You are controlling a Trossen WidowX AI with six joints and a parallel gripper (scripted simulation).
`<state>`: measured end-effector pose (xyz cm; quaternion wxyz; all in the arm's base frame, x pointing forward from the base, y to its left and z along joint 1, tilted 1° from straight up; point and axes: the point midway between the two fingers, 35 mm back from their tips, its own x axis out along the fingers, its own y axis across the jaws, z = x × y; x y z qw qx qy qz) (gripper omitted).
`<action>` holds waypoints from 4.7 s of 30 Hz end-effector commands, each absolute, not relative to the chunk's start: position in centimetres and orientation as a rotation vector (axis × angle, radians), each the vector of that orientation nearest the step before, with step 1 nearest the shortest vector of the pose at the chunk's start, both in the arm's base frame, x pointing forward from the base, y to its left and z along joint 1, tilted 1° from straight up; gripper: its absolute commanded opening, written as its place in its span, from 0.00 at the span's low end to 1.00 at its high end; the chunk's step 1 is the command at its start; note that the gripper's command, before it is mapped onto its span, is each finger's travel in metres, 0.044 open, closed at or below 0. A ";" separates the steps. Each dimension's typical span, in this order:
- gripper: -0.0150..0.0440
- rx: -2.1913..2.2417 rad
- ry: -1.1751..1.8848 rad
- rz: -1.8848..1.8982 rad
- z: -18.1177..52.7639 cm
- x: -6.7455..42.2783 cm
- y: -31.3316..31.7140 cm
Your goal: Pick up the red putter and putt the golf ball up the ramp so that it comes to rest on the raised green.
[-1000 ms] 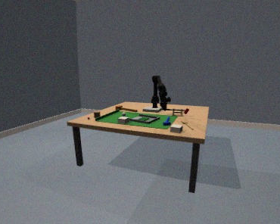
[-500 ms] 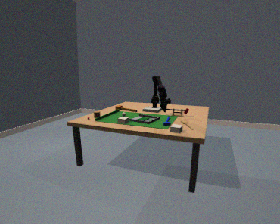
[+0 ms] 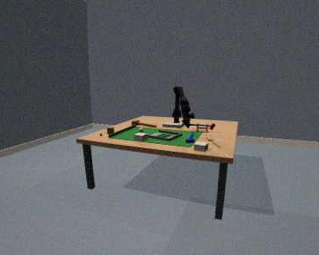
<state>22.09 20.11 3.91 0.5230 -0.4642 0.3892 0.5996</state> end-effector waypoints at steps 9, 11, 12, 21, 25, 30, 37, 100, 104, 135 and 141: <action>0.31 -1.112 0.931 1.435 4.0 22.1 20.1; 0.29 -1.112 0.931 1.435 4.0 22.1 20.1; 0.28 -1.112 0.931 1.435 4.0 22.1 20.1; 0.25 -1.111 0.931 1.435 6.3 22.4 20.3; 0.25 -1.111 0.931 1.435 8.5 22.5 20.4; 0.25 -1.111 0.931 1.435 11.4 22.3 20.3; 0.25 -1.111 0.932 1.436 13.9 21.9 20.1; 0.25 -0.217 1.473 0.230 15.1 29.3 -11.4; 0.25 -0.148 1.493 0.148 15.2 28.4 -13.6; 0.25 0.107 1.543 -0.150 11.9 23.9 -21.1; 0.25 0.107 1.543 -0.150 11.4 23.9 -21.1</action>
